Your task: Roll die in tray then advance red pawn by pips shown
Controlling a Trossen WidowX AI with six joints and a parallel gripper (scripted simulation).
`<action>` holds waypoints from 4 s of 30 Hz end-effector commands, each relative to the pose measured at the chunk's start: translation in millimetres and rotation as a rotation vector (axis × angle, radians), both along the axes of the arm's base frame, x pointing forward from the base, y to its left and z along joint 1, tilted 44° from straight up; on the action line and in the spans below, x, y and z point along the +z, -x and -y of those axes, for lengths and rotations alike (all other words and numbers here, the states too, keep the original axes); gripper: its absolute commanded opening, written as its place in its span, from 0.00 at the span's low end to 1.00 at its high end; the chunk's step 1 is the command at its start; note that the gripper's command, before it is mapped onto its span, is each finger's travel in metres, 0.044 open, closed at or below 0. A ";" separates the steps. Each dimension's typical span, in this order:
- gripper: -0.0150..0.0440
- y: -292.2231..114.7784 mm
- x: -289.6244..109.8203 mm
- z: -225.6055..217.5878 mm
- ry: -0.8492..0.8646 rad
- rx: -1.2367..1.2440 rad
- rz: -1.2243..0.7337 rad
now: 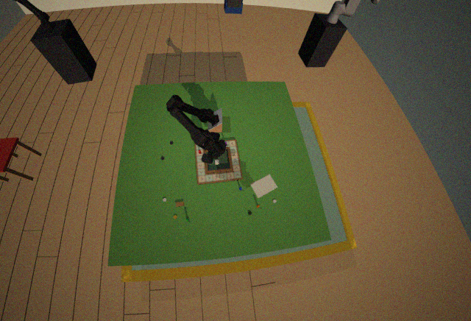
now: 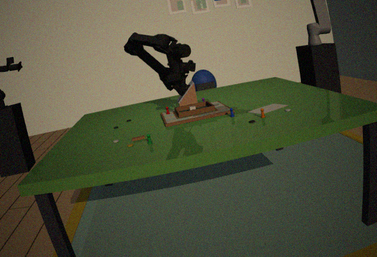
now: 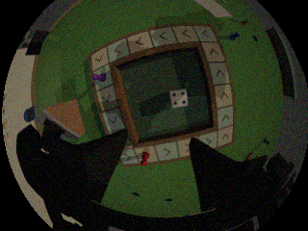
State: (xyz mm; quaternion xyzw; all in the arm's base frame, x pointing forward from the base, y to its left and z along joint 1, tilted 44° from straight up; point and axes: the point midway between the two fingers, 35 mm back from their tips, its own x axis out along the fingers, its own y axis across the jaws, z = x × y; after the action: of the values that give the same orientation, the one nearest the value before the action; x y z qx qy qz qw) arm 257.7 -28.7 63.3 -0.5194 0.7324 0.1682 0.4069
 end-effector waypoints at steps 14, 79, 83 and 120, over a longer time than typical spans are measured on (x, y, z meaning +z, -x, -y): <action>0.59 58.6 37.5 63.1 0.160 -0.541 0.480; 0.25 48.1 40.0 59.4 0.143 -0.541 0.479; 0.25 46.0 55.5 45.7 0.144 -0.541 0.478; 0.25 -76.0 53.9 61.4 0.153 -0.558 0.503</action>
State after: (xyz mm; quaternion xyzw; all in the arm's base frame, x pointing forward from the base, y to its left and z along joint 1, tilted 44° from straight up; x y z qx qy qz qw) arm 319.9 -82.7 121.7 -0.3508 0.7343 -0.1373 0.5647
